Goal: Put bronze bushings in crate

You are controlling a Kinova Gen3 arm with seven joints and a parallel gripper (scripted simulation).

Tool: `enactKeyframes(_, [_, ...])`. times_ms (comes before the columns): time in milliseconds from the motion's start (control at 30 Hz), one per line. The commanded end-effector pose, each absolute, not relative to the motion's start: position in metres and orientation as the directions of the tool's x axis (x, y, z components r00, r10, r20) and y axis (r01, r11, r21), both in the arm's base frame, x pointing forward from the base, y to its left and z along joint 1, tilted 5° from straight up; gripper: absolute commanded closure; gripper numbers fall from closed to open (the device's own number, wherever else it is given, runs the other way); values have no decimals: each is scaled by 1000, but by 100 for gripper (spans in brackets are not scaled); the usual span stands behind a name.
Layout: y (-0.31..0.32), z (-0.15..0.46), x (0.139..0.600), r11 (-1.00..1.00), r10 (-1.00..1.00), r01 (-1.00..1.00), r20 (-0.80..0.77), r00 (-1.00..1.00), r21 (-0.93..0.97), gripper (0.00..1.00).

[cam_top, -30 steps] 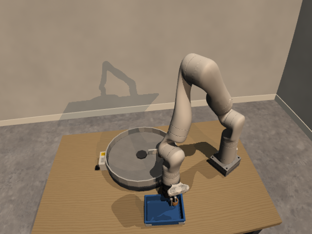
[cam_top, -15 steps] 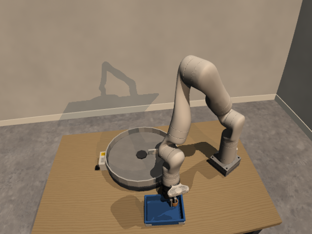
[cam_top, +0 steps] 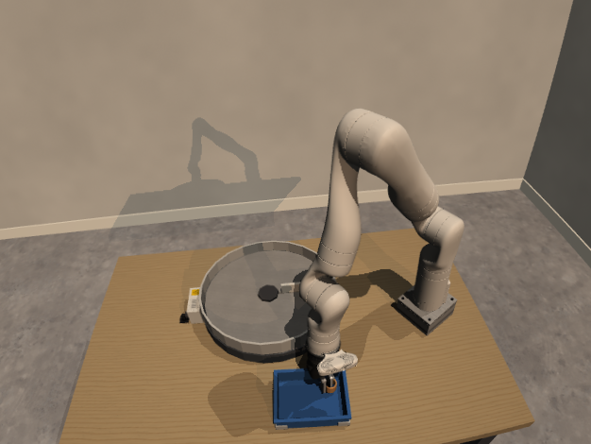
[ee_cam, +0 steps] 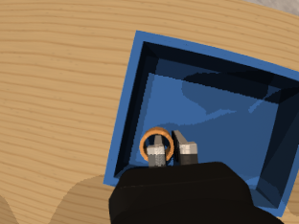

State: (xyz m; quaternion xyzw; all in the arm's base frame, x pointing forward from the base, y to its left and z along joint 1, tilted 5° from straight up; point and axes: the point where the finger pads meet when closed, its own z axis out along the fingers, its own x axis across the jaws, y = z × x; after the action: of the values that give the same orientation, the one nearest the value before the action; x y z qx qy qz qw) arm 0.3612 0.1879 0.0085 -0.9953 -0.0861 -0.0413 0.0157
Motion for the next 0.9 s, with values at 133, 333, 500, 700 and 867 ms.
enactKeyframes(133, [187, 5, 360, -985, 170, 173, 79, 982, -22, 100])
enactKeyframes(333, [187, 5, 360, -985, 170, 173, 79, 982, -22, 100])
enactKeyframes(500, [187, -3, 360, -985, 170, 173, 79, 982, -22, 100])
enactKeyframes(700, [187, -3, 360, -985, 170, 173, 79, 982, -22, 100])
enactKeyframes(867, [187, -3, 360, -985, 170, 173, 79, 982, -22, 100])
